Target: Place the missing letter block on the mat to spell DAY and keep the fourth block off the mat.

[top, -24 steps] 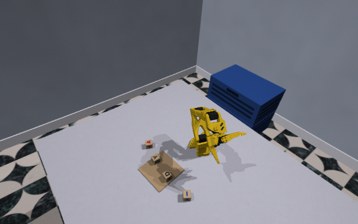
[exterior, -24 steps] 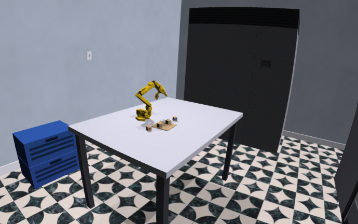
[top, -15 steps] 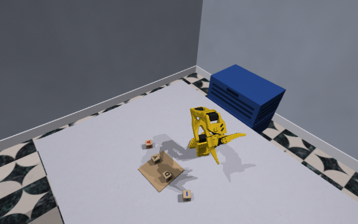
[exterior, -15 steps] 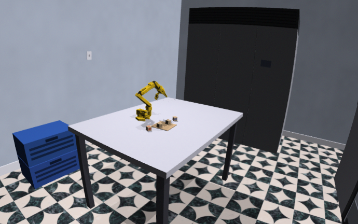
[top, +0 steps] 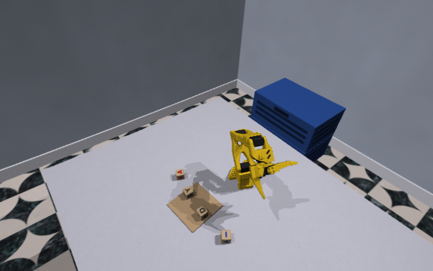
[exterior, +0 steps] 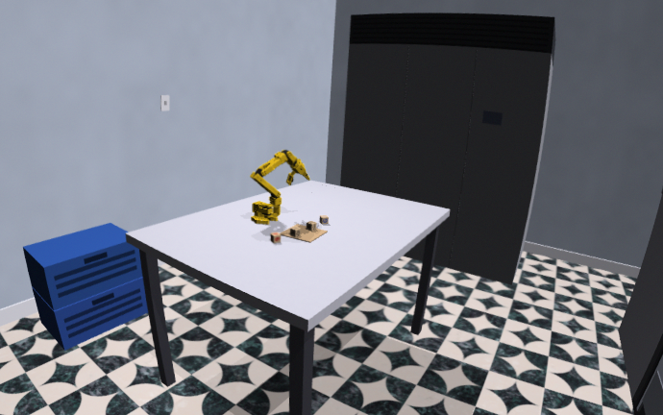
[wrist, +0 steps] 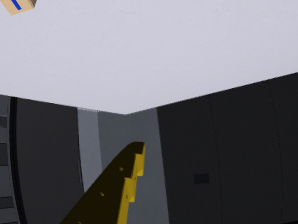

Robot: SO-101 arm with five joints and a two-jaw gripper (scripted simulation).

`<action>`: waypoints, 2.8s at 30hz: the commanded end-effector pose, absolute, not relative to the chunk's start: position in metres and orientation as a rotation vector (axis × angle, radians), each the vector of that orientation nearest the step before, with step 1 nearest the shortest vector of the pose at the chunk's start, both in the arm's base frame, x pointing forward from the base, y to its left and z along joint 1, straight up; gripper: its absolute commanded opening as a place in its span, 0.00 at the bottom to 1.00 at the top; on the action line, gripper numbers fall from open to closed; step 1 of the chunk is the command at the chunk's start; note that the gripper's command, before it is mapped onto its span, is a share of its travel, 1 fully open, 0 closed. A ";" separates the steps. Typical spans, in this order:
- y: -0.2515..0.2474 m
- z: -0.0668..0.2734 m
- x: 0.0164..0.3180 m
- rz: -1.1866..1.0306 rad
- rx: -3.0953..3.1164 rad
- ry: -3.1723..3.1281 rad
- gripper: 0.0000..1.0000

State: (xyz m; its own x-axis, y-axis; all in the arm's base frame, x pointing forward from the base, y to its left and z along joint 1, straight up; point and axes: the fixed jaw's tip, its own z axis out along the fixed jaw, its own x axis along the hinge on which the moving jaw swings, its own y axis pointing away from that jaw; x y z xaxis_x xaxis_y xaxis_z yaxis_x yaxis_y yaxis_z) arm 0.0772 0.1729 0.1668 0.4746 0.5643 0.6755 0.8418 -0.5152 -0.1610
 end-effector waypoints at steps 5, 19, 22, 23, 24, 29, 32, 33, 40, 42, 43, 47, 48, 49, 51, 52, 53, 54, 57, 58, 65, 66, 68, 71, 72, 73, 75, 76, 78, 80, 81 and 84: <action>0.174 0.173 0.077 -0.796 -2.223 -1.153 1.00; 0.170 0.177 0.076 -0.826 -2.193 -1.138 1.00; 0.168 0.181 0.075 -0.845 -2.173 -1.127 1.00; 0.168 0.181 0.075 -0.848 -2.170 -1.126 1.00; 0.168 0.182 0.075 -0.849 -2.169 -1.125 1.00; 0.168 0.182 0.075 -0.849 -2.170 -1.122 1.00; 0.167 0.181 0.077 -0.842 -2.186 -1.092 1.00; 0.166 0.181 0.077 -0.838 -2.195 -1.076 1.00; 0.163 0.179 0.081 -0.814 -2.246 -0.970 1.00; 0.163 0.179 0.082 -0.813 -2.247 -0.967 1.00; 0.163 0.179 0.082 -0.813 -2.247 -0.967 1.00; 0.163 0.179 0.082 -0.811 -2.251 -0.958 1.00; 0.162 0.179 0.082 -0.809 -2.256 -0.948 1.00; 0.162 0.178 0.083 -0.806 -2.262 -0.934 1.00; 0.161 0.178 0.084 -0.798 -2.278 -0.897 1.00; 0.160 0.177 0.085 -0.793 -2.286 -0.876 1.00; 0.159 0.177 0.086 -0.789 -2.294 -0.857 1.00; 0.159 0.177 0.086 -0.785 -2.301 -0.839 1.00; 0.158 0.176 0.087 -0.778 -2.313 -0.808 1.00; 0.158 0.176 0.088 -0.778 -2.314 -0.805 1.00; 0.157 0.176 0.088 -0.773 -2.322 -0.784 1.00; 0.157 0.176 0.089 -0.770 -2.327 -0.770 1.00; 0.155 0.175 0.090 -0.762 -2.340 -0.732 1.00; 0.153 0.174 0.092 -0.749 -2.359 -0.673 1.00; 0.153 0.174 0.093 -0.746 -2.364 -0.658 1.00; 0.153 0.174 0.093 -0.744 -2.367 -0.647 1.00; 0.152 0.174 0.093 -0.742 -2.370 -0.638 1.00; 0.152 0.174 0.093 -0.742 -2.370 -0.637 1.00; 0.152 0.174 0.093 -0.742 -2.370 -0.637 1.00; 0.152 0.174 0.093 -0.741 -2.371 -0.634 1.00; 0.152 0.174 0.093 -0.740 -2.373 -0.627 1.00; 0.150 0.173 0.095 -0.731 -2.385 -0.583 1.00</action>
State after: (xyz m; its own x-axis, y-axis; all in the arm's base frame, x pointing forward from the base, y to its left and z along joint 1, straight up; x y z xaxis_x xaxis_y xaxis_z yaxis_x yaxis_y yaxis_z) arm 0.0933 0.1514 0.1671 0.7487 0.2733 0.6040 0.5649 -0.7399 -0.3653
